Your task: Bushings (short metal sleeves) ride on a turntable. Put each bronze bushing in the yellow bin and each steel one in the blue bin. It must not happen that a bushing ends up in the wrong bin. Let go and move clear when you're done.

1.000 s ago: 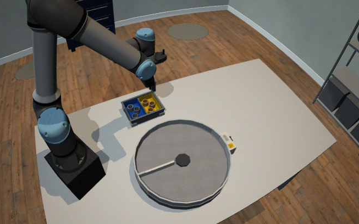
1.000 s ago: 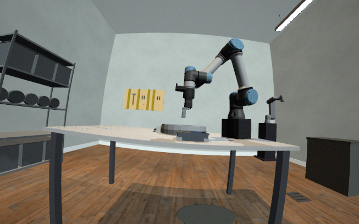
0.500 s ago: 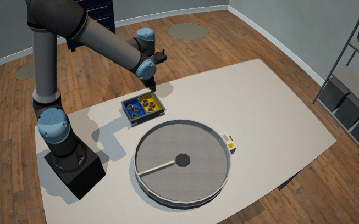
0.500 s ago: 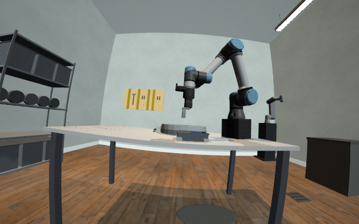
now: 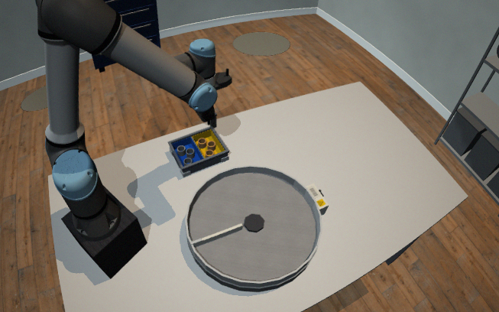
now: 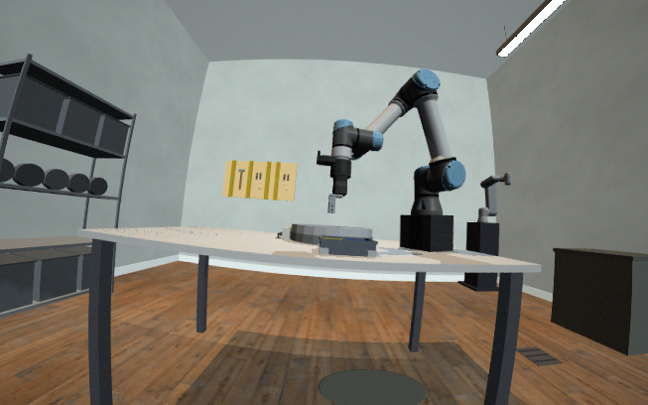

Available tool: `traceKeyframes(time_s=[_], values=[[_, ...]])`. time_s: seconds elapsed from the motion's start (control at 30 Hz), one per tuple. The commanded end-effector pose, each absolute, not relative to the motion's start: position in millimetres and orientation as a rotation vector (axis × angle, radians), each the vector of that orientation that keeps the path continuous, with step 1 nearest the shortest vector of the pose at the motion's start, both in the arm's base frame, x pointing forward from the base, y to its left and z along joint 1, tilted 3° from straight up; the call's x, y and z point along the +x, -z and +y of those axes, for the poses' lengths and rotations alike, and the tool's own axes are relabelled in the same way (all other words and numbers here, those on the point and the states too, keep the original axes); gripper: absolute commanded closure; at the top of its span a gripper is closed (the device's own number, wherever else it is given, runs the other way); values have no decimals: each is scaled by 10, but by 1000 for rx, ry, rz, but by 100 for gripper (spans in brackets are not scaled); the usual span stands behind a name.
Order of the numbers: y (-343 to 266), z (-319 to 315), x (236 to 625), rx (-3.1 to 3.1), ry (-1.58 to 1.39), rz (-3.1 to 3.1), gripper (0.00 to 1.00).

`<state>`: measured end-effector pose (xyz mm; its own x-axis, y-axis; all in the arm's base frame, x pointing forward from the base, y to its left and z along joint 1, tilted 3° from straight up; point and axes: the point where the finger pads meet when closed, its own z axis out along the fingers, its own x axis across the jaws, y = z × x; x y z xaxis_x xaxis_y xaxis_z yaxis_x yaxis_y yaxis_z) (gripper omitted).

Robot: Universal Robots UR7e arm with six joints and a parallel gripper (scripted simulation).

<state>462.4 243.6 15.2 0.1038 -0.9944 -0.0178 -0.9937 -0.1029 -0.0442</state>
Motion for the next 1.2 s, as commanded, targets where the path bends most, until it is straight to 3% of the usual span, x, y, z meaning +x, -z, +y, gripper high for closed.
traceKeyframes(time_s=[0.0,0.77,0.8,1.17], values=[[-158,2438,4629,-2299,27,2073,58],[-158,2438,4629,-2299,27,2073,58],[-158,2438,4629,-2299,27,2073,0],[-158,2438,4629,-2299,27,2073,0]])
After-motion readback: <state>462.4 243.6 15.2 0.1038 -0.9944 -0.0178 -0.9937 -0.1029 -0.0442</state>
